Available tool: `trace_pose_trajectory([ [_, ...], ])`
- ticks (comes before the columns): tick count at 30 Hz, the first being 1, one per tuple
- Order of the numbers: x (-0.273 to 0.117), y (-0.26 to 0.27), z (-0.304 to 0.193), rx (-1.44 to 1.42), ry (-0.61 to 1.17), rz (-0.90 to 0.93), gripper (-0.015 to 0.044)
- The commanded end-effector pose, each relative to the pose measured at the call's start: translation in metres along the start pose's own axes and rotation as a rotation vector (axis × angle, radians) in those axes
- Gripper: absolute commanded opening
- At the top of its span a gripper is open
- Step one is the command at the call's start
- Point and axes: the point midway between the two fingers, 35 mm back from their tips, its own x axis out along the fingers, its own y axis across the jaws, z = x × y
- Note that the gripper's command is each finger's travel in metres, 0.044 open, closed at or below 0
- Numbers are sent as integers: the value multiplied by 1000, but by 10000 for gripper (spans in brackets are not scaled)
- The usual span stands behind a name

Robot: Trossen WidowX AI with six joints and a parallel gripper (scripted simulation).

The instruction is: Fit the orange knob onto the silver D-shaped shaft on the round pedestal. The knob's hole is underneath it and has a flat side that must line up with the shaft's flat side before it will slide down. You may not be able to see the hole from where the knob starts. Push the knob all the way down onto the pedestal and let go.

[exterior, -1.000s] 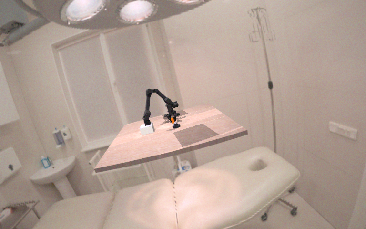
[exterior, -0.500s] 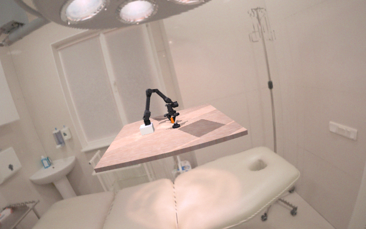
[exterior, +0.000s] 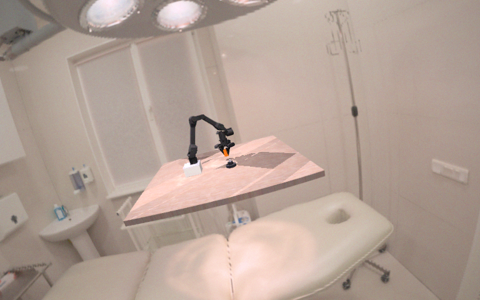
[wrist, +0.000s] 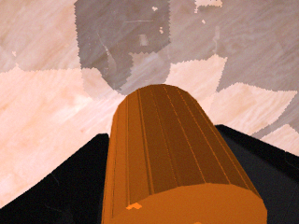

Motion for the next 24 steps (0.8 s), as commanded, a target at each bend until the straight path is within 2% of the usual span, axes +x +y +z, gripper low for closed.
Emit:
trace_pose_trajectory([
  [1,-18,-2,4,-3,-18,-10,0],
  [24,-90,-1,0,-3,-19,-10,0],
])
